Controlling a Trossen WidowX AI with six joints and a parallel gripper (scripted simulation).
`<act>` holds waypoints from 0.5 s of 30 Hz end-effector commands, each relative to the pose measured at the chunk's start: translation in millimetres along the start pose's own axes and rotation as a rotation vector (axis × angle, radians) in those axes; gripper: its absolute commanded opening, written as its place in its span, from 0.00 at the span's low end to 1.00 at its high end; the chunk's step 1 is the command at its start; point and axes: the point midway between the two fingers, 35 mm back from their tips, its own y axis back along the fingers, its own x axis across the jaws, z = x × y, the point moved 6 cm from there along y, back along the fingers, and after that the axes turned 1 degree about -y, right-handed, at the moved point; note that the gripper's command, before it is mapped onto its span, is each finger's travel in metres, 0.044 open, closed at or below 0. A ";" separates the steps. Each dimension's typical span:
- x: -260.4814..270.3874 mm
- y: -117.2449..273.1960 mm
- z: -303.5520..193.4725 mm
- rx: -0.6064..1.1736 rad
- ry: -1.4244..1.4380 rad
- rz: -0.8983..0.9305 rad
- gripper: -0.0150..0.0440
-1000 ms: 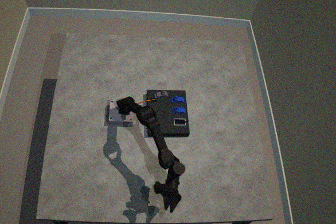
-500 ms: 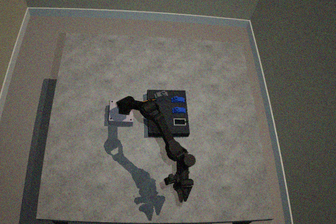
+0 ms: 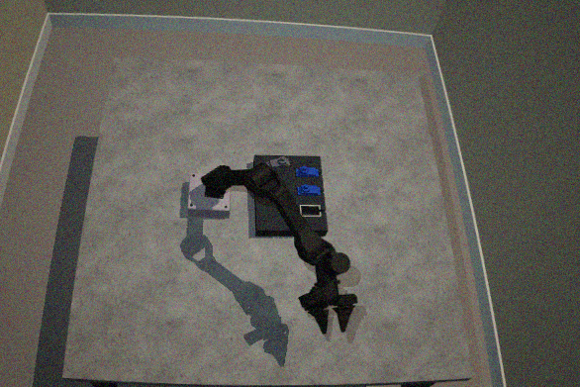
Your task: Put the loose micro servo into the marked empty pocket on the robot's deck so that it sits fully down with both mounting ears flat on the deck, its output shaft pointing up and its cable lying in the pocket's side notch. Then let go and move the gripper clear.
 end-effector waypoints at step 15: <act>0.0 61.1 -55.9 0.215 0.530 -0.019 1.00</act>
